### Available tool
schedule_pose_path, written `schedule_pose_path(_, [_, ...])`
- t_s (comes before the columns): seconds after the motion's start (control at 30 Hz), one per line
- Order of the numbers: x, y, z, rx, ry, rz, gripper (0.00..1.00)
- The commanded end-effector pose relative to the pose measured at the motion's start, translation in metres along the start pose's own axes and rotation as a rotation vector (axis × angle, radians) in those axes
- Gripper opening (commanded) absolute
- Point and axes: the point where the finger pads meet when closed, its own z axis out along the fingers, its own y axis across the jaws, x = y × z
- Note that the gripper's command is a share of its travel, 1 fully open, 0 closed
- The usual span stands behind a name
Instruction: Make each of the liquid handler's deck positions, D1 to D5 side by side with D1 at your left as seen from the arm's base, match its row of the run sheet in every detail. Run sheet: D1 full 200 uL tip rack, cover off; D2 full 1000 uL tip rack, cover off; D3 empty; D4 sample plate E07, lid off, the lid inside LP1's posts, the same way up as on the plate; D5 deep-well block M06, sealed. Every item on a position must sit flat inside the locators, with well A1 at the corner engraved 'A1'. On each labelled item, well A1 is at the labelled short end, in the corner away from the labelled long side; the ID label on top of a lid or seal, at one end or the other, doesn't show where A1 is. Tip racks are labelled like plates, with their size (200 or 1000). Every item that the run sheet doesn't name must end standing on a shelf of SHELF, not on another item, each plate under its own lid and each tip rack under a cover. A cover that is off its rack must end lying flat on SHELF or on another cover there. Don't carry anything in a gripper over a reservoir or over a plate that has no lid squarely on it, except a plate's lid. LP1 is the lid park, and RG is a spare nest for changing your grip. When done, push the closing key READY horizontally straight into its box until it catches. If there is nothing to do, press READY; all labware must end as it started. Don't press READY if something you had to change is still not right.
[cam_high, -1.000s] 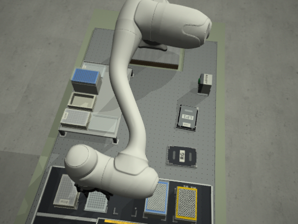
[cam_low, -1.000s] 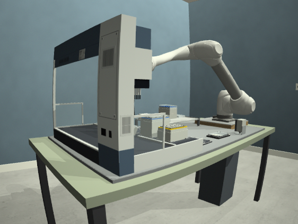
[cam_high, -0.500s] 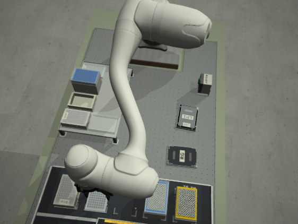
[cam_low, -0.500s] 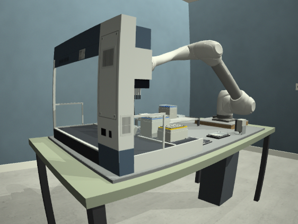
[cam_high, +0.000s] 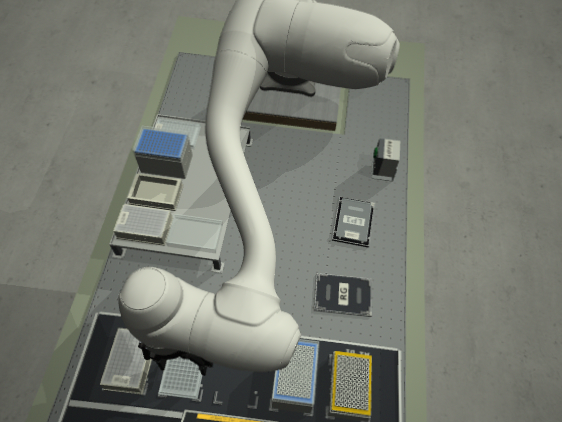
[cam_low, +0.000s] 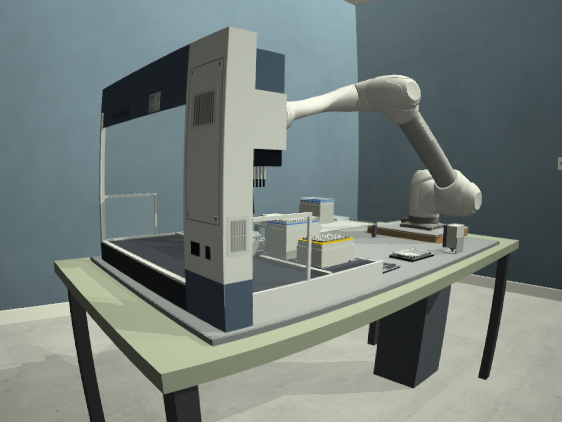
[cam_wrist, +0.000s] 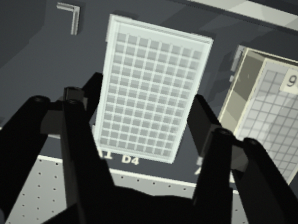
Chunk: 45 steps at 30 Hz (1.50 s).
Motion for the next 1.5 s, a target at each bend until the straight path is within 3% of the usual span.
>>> schedule_pose_path(0.0, [0.001,0.0,-0.006,0.0,0.002,0.0,0.1])
schedule_pose_path(1.47, [0.0,0.0,-0.073,0.0,0.002,0.0,0.1])
